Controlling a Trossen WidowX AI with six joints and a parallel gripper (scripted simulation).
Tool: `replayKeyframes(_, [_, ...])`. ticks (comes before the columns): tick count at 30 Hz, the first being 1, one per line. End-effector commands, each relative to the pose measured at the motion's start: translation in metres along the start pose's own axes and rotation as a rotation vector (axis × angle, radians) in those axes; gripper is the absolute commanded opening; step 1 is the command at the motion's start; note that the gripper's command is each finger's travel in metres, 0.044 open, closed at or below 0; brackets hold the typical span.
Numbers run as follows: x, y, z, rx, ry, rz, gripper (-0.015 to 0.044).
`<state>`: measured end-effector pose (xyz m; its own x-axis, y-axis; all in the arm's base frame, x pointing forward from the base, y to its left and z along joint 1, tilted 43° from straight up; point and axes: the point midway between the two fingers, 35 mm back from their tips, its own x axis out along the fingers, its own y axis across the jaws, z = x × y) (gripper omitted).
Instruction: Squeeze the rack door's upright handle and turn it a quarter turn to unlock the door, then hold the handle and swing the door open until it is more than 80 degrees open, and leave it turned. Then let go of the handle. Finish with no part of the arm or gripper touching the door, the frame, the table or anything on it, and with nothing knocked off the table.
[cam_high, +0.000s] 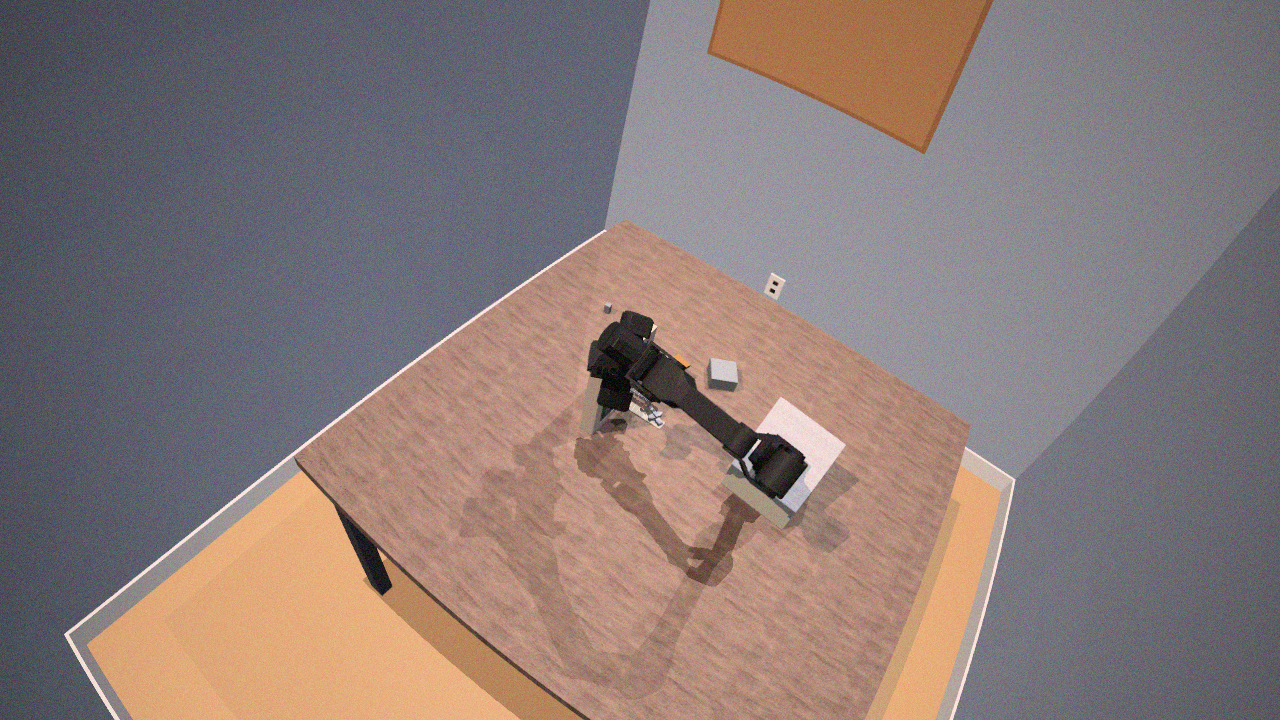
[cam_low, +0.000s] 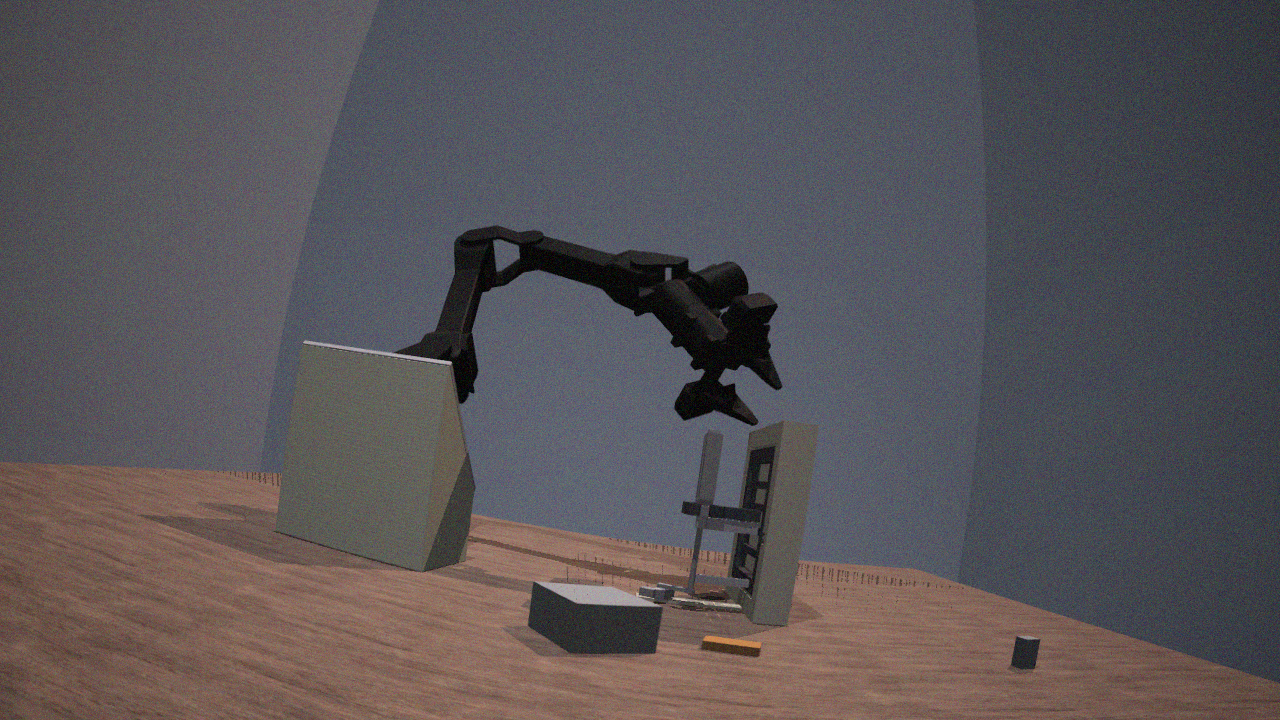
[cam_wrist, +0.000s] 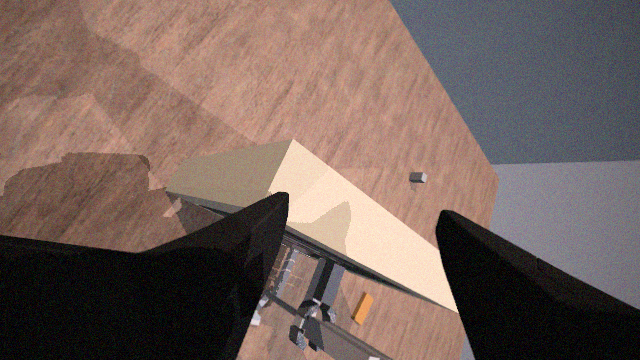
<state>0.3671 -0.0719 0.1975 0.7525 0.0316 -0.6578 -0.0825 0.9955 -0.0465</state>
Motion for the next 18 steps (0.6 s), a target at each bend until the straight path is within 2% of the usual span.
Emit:
replayKeyframes(1, [0.009,-0.009,-0.011,0.006,0.080,0.039,0.0285])
replayKeyframes(18, [0.028,-0.041,-0.065,0.133,0.368,0.240,0.0285])
